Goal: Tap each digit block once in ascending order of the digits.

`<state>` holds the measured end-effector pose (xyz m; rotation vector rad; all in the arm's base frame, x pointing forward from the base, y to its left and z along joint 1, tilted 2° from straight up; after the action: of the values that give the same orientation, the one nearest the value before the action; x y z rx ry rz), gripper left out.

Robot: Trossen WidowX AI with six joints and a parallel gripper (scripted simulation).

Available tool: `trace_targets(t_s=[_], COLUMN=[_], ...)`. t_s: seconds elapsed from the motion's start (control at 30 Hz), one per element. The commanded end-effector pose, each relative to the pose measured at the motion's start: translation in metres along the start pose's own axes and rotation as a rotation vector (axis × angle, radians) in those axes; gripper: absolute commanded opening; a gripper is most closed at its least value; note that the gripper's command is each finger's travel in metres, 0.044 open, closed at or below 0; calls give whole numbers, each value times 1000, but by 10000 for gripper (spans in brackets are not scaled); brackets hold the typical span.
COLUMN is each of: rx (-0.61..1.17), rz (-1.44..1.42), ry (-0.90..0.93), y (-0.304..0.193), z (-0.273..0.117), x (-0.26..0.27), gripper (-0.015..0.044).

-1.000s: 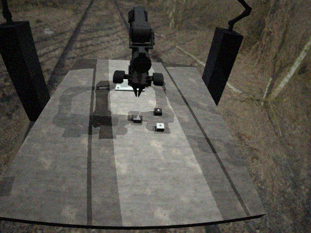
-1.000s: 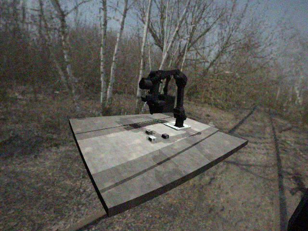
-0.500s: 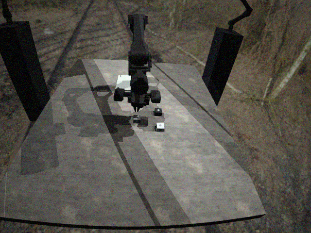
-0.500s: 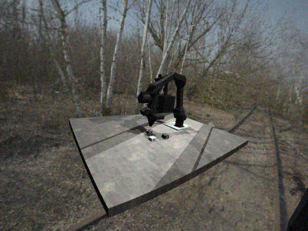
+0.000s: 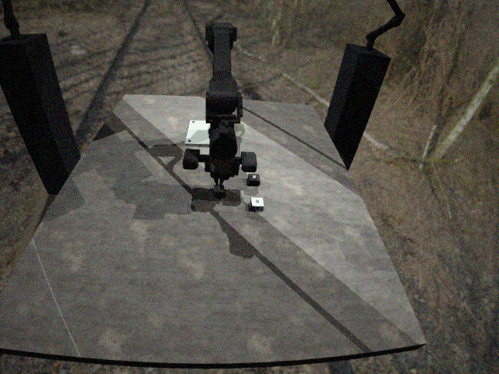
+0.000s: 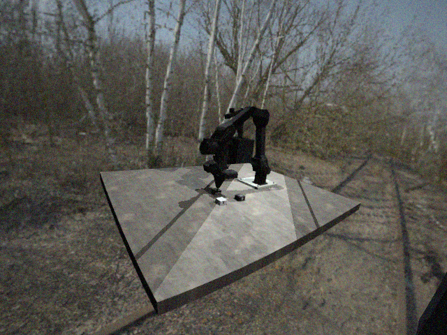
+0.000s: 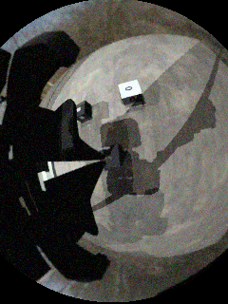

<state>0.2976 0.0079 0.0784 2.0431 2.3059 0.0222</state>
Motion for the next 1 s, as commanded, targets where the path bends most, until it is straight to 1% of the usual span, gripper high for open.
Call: trace_targets(t_s=[0.0,0.23,0.37,0.5,0.53,0.67,0.73,0.9,0.97], rx=[11,11,10,11,11,11,11,11,11], rz=[-4,-4,-4,-4,-4,-4,-4,-4,-4], ry=[3,3,3,3,3,3,3,4,5], y=[-2,-2,-1,-1,0,2,0,-1,-2], z=[9,10,-18,-22,-29,-81,-99,-101,-101], x=[0,0,0,0,0,0,0,3,21], gripper=[20,20,20,20,20,20,20,20,20])
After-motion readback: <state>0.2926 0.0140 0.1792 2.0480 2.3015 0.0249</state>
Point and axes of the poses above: the point midway between the two fingers, 35 mm back from their tips, its own z axis out along the fingers, its own x axis across the jaws, y = z × x, the point moved 2 cm from there along -z, back along the fingers, and after that the axes turned 8 degrees about -z, right-handed, at the moved point
